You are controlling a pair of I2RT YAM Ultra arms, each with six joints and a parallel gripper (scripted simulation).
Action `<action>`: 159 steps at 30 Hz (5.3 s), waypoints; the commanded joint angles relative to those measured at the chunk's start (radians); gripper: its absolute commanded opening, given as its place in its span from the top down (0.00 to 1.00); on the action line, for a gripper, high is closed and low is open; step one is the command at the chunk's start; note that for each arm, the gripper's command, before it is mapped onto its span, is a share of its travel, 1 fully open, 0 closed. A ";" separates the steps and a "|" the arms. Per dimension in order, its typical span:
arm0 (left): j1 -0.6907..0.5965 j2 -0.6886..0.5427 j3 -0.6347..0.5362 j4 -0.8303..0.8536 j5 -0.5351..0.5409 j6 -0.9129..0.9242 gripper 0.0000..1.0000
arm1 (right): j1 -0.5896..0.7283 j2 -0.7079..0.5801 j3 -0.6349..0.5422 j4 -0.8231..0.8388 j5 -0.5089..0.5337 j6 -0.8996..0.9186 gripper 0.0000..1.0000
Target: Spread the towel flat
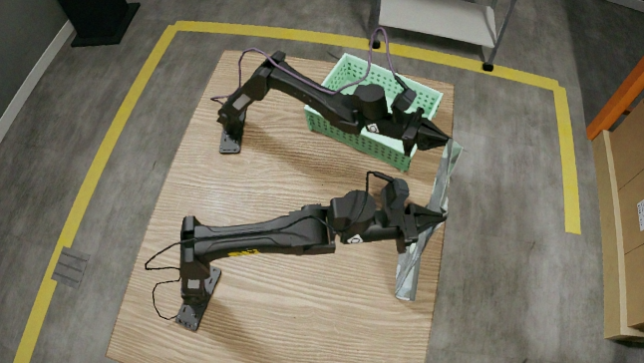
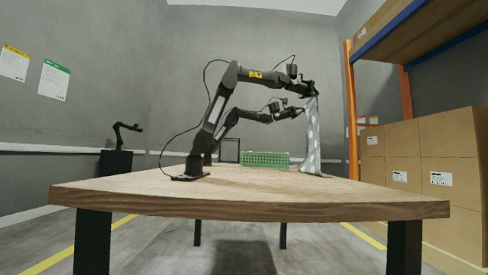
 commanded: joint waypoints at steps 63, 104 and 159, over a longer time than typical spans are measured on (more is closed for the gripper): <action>-0.102 -0.394 -0.065 -1.473 -0.018 -0.008 1.00 | 0.136 -0.254 -0.194 -0.971 0.016 -0.003 1.00; -0.326 -0.960 -1.328 -0.853 -0.013 -0.009 1.00 | 0.446 -0.907 -1.456 -0.343 0.008 -0.012 1.00; -0.490 -1.110 -1.585 -0.720 -0.018 -0.009 0.67 | 0.664 -1.025 -1.647 -0.272 0.012 -0.007 0.67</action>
